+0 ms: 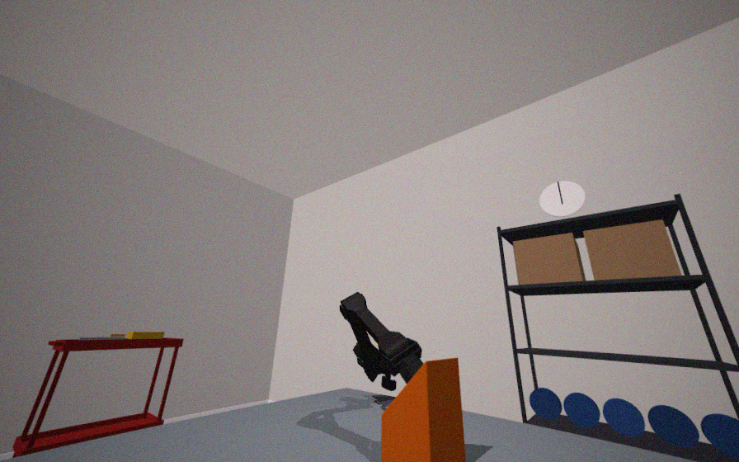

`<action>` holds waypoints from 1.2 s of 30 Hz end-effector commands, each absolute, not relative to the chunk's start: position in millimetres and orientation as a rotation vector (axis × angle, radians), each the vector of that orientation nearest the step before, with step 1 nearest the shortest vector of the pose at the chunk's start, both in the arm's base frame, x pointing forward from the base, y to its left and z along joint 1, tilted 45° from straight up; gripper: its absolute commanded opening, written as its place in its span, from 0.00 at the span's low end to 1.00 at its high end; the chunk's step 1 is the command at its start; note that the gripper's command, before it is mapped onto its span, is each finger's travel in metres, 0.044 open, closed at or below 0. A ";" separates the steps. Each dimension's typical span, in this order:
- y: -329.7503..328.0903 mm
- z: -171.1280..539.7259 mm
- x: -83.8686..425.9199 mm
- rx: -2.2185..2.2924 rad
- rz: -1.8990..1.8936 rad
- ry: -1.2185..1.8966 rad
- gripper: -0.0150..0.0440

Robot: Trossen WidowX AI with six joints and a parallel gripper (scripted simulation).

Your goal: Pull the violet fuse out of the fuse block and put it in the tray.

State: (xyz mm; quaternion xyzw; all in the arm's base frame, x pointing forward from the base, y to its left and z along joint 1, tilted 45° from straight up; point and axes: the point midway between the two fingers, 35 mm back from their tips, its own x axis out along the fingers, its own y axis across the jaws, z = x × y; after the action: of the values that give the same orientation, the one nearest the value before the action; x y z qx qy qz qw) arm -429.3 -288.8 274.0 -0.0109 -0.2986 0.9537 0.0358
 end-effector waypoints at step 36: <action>-483.0 389.8 -43.1 0.497 4.122 -0.209 0.38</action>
State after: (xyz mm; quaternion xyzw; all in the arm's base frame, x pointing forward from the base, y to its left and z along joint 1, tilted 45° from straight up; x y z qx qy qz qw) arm -95.2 -474.6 390.5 0.1161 -0.0623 0.8970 -0.4220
